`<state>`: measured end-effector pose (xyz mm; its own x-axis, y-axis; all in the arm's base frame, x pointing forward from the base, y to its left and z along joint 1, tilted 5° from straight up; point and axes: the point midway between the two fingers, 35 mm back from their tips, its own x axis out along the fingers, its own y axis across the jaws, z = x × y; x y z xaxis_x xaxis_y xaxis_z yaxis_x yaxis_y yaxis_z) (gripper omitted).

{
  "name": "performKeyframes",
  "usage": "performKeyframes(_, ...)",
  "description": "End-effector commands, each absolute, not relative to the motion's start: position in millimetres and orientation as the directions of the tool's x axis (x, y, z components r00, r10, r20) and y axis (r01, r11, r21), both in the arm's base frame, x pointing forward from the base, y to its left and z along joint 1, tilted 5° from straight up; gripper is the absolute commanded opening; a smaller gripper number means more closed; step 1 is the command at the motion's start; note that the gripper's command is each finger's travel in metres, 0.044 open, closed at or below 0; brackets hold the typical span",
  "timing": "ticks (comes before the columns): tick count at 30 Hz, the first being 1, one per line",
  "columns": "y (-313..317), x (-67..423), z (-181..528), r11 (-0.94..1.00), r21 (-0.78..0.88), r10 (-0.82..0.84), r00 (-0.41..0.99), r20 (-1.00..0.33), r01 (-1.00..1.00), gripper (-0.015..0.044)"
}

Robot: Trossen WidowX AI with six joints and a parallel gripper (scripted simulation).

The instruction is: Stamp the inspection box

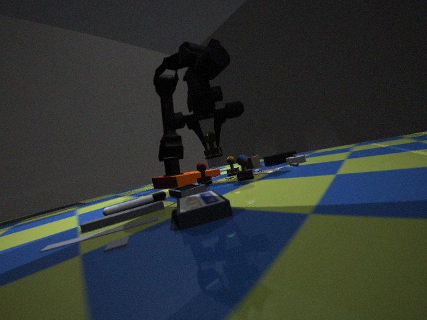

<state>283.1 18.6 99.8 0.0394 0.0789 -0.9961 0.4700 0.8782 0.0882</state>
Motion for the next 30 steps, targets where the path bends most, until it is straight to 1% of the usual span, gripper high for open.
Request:
performKeyframes(1, 36.7, 286.4, 101.4, 0.846, 0.084, 0.076, 0.037, -0.996, 0.527, 0.0000)
performKeyframes(13, 97.9, 285.0, 106.5, 0.717, 0.085, 0.081, 0.038, -0.996, 0.692, 0.0000)
performKeyframes(24, 154.8, 271.7, 111.0, 0.572, 0.082, 0.089, 0.038, -0.995, 0.816, 0.0000)
performKeyframes(30, 162.5, 269.1, 111.2, 0.550, 0.081, 0.091, 0.037, -0.995, 0.831, 0.0000)
